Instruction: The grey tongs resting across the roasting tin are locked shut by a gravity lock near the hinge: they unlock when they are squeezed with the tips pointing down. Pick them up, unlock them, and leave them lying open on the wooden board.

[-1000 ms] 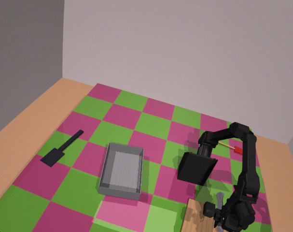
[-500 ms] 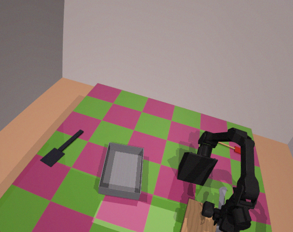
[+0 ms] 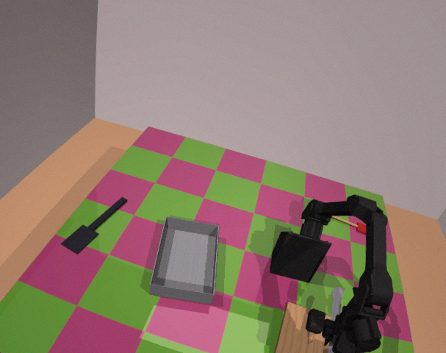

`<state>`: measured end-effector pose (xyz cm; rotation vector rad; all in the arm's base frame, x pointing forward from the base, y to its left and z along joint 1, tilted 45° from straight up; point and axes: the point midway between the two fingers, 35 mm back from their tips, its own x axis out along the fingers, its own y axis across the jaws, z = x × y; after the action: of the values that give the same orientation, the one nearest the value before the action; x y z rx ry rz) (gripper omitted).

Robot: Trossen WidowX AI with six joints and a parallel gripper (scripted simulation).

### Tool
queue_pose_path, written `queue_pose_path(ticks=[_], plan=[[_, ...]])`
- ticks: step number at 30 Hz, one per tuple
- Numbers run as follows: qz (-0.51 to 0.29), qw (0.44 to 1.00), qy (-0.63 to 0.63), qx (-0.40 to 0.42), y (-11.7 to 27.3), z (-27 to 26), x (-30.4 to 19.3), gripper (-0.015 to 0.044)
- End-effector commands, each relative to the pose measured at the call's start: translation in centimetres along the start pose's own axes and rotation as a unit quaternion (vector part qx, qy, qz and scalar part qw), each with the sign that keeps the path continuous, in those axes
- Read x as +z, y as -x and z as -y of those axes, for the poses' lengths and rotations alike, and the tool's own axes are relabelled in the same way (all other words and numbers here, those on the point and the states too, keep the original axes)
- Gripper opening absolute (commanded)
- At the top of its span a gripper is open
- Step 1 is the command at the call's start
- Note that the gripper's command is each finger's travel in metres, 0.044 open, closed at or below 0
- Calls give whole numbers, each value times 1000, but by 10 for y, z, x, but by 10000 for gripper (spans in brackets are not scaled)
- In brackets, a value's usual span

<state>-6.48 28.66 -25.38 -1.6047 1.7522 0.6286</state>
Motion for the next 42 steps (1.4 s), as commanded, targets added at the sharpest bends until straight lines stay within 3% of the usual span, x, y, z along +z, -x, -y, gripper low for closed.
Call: queue_pose_path(ticks=[1, 42], plan=[[2, 1000, 0, 3, -7, -1, 0, -150], [45, 999, 0, 13, -73, 0, -7, -150]])
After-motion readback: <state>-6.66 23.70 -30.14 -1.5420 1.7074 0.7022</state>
